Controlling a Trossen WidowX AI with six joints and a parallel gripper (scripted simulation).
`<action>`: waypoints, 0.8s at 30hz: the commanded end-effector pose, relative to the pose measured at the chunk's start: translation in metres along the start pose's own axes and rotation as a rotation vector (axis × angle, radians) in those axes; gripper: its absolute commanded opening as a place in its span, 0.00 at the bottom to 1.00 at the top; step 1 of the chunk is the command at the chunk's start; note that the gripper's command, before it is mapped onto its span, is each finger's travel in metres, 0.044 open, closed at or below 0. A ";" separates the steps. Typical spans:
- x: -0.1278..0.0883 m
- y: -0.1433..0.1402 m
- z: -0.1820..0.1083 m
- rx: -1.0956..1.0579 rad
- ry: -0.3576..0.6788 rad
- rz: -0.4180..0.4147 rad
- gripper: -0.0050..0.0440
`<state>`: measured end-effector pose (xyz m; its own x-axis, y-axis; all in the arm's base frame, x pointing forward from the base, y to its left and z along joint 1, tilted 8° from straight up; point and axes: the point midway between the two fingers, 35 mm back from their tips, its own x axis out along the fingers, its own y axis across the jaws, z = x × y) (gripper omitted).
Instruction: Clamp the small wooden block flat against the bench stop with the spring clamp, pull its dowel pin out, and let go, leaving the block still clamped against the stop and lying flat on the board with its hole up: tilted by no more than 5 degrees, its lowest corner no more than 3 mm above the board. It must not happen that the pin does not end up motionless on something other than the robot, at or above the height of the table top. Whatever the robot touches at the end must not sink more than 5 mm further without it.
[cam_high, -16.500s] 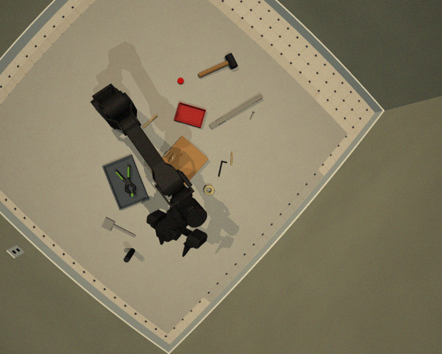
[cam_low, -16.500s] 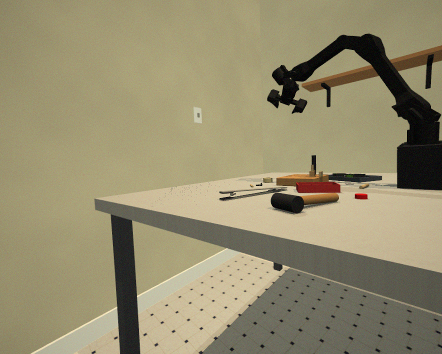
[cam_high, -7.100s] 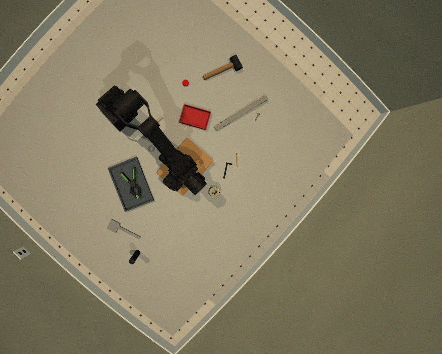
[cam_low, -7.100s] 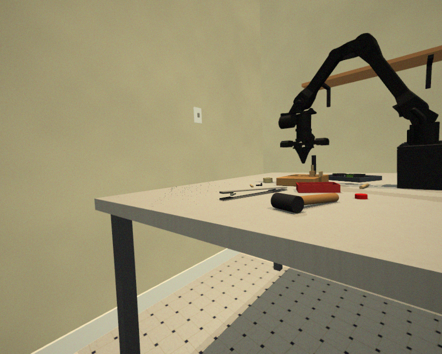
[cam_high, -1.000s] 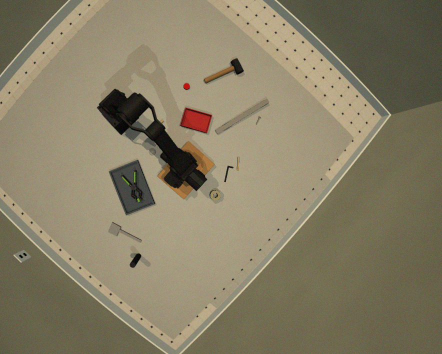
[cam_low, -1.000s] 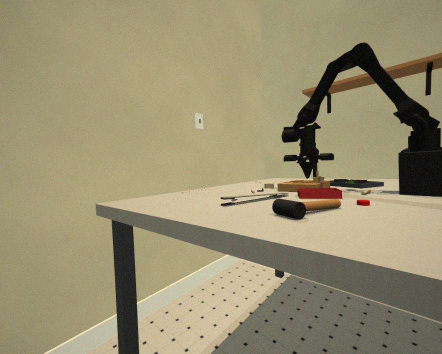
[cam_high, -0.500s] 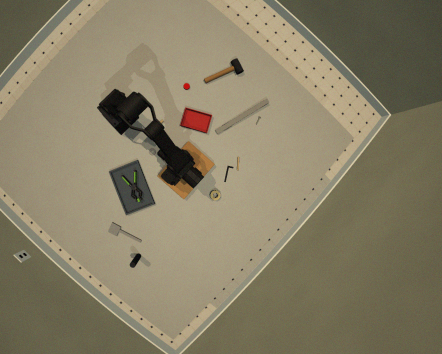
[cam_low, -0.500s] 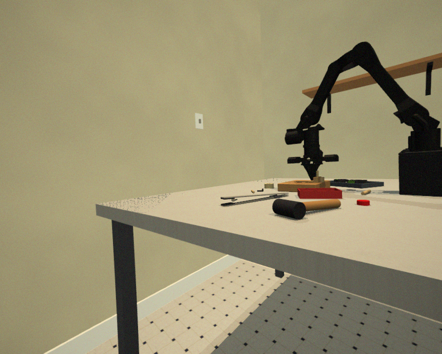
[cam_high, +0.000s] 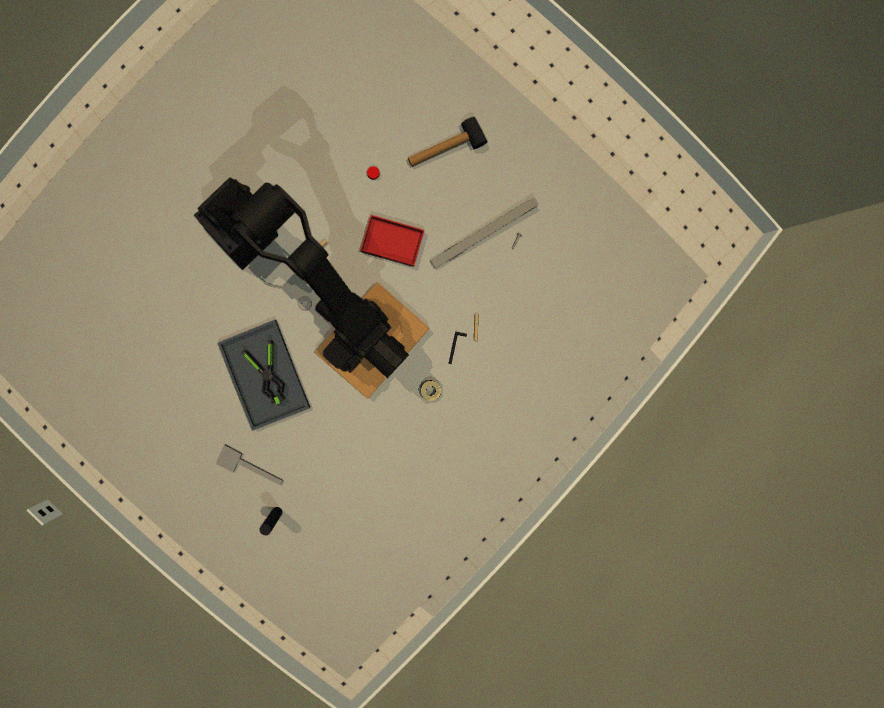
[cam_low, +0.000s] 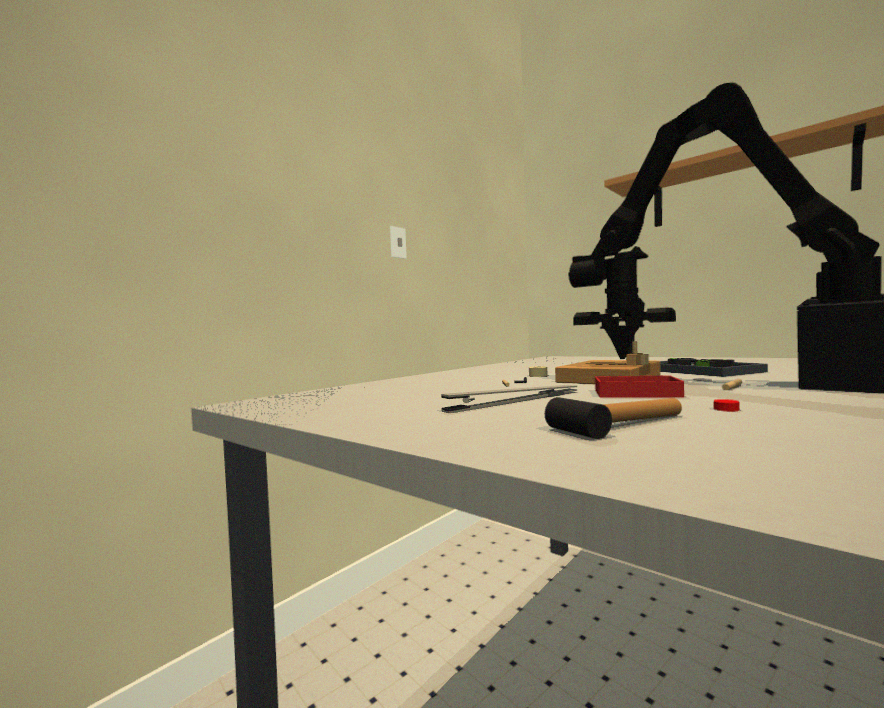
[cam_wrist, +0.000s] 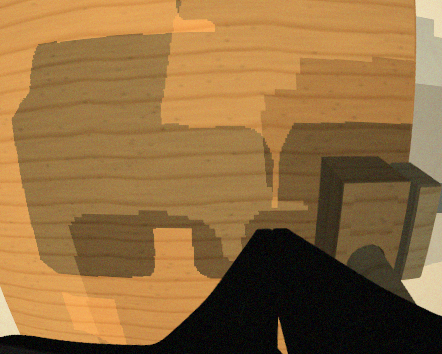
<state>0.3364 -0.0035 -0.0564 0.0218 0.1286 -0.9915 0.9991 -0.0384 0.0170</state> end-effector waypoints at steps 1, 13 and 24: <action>0.000 0.000 0.000 0.000 0.000 0.000 0.10; -0.014 0.001 0.003 0.000 0.000 -0.001 0.10; -0.043 0.001 0.010 -0.001 0.001 -0.004 0.10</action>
<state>0.3311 -0.0146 -0.0291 -0.0041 0.1309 -0.9914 0.9993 -0.0363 -0.0090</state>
